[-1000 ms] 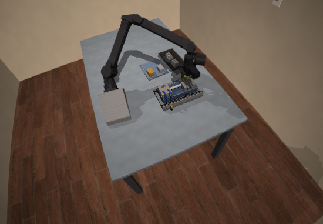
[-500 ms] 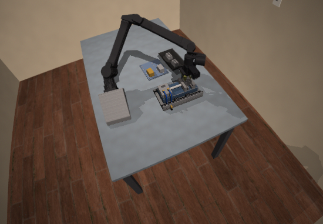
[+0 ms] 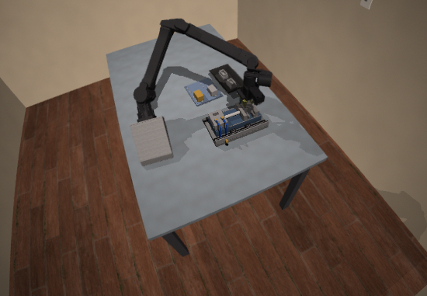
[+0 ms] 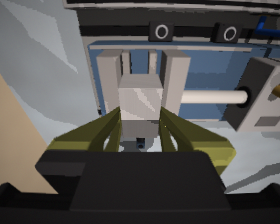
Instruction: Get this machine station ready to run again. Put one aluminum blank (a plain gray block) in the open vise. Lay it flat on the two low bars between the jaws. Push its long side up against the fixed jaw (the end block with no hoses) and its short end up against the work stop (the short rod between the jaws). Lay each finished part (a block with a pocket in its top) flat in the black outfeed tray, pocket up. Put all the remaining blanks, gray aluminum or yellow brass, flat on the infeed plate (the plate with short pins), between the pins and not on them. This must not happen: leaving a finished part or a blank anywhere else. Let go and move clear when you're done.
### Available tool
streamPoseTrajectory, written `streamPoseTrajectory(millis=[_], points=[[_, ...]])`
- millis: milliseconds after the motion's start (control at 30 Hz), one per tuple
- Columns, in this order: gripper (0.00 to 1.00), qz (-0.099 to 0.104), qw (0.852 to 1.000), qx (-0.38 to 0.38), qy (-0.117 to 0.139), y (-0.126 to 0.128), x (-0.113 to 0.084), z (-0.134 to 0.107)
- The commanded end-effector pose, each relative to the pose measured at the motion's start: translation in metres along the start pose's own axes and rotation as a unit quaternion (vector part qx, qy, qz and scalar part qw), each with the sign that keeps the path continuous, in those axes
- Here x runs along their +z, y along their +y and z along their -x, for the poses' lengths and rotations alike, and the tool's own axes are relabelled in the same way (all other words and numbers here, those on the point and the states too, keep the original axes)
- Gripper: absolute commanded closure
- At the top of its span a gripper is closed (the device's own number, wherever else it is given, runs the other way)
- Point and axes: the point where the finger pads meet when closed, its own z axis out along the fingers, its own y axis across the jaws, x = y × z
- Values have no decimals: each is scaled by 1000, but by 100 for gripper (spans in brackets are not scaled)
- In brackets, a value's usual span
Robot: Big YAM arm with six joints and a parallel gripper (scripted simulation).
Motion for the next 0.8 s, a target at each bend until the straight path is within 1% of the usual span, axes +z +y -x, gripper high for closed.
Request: streamPoseTrajectory(millis=[0, 33, 767], points=[[100, 5, 1000, -12, -4, 11, -3, -8], [36, 5, 1000, -12, -4, 11, -3, -8], [36, 4, 1000, -12, -4, 11, -2, -7]])
